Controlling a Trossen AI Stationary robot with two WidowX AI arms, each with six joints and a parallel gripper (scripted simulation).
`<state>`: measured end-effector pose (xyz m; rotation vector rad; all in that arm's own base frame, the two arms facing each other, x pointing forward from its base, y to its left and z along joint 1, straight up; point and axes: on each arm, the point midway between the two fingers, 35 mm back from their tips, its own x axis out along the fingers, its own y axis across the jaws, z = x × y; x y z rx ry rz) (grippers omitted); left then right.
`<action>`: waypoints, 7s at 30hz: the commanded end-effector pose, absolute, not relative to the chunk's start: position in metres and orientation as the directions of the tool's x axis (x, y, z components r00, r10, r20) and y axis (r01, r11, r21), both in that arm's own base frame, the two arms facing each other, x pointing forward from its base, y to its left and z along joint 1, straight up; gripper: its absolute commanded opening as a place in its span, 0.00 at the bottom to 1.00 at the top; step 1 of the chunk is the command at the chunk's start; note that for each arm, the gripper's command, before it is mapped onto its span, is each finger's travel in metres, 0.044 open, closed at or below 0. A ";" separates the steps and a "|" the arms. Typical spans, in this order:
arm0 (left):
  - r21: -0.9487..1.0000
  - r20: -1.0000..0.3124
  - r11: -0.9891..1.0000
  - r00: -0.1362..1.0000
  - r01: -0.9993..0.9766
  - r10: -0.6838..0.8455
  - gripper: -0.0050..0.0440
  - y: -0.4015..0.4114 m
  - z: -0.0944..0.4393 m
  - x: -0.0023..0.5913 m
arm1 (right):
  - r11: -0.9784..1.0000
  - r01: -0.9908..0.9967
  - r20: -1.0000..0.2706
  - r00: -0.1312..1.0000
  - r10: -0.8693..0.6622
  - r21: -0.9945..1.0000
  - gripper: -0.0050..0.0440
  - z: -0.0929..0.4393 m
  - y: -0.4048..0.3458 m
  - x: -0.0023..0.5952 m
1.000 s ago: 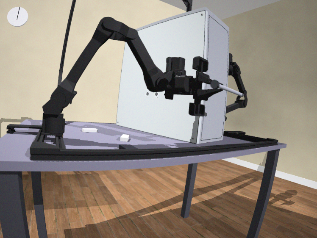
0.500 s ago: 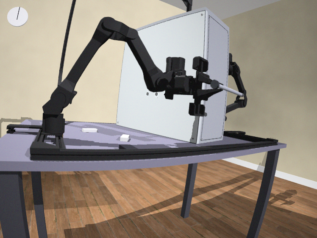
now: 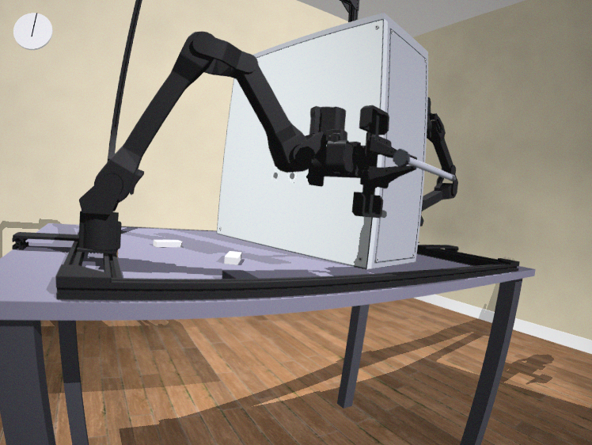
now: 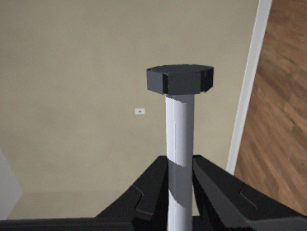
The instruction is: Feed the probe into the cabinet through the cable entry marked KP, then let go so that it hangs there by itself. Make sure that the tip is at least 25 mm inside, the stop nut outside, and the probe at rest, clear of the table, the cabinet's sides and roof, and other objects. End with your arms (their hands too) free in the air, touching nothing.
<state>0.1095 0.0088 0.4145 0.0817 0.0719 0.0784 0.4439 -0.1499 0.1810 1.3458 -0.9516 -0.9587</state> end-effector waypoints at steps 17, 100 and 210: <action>0.255 -0.017 0.941 0.972 -0.224 0.236 1.00 0.034 0.438 0.142 | 0.000 0.000 0.000 0.329 -0.944 1.000 0.10 0.181 -0.150 0.443; 0.933 -0.060 0.338 0.868 -0.128 0.493 1.00 0.430 0.233 0.259 | 0.000 0.000 0.000 0.329 -0.944 1.000 0.10 0.181 -0.150 0.443; 1.000 0.000 0.000 0.964 0.000 0.267 1.00 0.430 0.179 0.330 | 0.000 0.000 0.000 0.329 -0.944 1.000 0.10 0.181 -0.150 0.443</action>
